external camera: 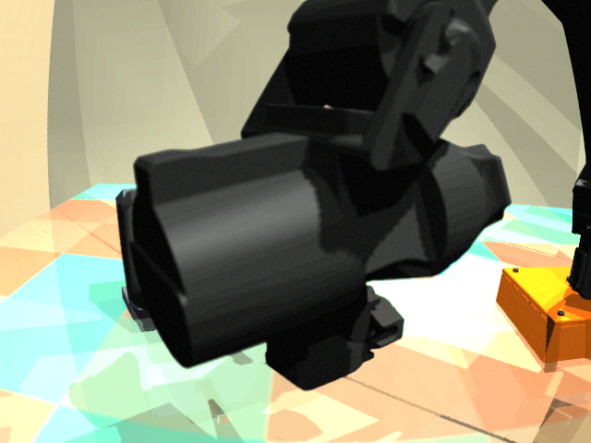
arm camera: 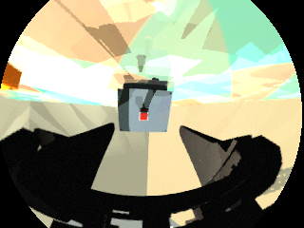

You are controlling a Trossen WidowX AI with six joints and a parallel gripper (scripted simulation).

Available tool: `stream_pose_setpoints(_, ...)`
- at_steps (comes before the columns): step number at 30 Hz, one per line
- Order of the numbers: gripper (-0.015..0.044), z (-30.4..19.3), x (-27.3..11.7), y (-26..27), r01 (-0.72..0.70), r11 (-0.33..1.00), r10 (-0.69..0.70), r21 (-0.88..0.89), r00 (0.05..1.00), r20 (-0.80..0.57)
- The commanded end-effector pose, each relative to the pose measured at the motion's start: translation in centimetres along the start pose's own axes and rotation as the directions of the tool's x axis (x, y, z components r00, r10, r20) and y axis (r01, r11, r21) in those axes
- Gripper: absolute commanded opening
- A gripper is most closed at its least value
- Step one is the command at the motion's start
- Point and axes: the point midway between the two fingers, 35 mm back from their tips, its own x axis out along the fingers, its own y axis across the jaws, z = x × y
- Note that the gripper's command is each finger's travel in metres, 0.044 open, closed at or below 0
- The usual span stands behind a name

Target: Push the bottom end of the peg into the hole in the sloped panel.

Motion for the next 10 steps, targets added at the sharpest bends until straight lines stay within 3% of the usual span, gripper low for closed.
stream_pose_setpoints(1, 0.0440, 0.25, -0.46, -0.03, 0.000, 1.000, 0.000, -0.006, 1.000, -0.007)
stream_pose_setpoints(10, 0.0440, 0.10, -1.30, -0.01, 0.000, 1.000, 0.000, -0.007, 1.000, -0.011)
